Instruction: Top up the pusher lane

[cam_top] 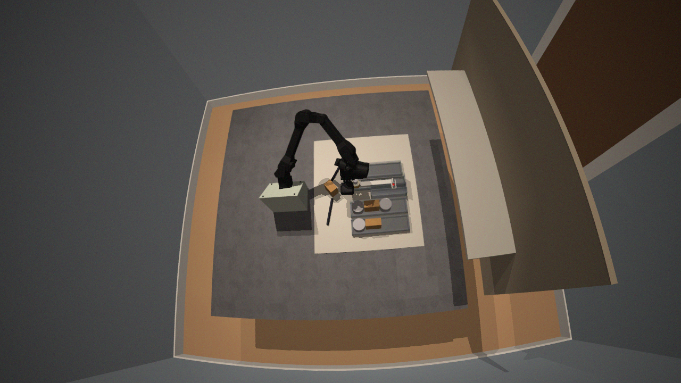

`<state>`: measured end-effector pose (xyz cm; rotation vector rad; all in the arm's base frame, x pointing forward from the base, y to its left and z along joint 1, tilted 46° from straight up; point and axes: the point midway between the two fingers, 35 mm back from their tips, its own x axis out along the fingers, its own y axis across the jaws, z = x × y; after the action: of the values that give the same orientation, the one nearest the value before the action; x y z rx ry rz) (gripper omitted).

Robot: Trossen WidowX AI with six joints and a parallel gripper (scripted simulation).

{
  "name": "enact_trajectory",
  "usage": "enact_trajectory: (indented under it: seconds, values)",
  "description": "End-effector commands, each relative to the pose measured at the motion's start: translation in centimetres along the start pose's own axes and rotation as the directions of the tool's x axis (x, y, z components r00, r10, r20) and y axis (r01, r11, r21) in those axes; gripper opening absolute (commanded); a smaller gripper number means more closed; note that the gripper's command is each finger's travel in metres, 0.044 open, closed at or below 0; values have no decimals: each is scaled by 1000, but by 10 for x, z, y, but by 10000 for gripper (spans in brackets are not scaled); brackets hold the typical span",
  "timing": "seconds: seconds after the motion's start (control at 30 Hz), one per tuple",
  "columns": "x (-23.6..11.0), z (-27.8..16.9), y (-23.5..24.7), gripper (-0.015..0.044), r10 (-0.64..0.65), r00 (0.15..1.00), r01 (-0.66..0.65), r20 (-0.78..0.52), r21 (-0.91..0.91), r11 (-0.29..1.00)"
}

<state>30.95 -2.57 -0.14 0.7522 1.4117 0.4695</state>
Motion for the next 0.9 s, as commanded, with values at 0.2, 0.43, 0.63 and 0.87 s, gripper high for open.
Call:
enact_trajectory:
  seconds: [0.2,0.43,0.63,0.87]
  values:
    - [-2,16,2,0,0,1000,0,29,-29,1000]
    - [-3,19,3,0,0,1000,0,29,-29,1000]
    - [-3,21,3,0,0,1000,0,29,-29,1000]
    - [-4,24,4,0,1,1000,0,29,-29,1000]
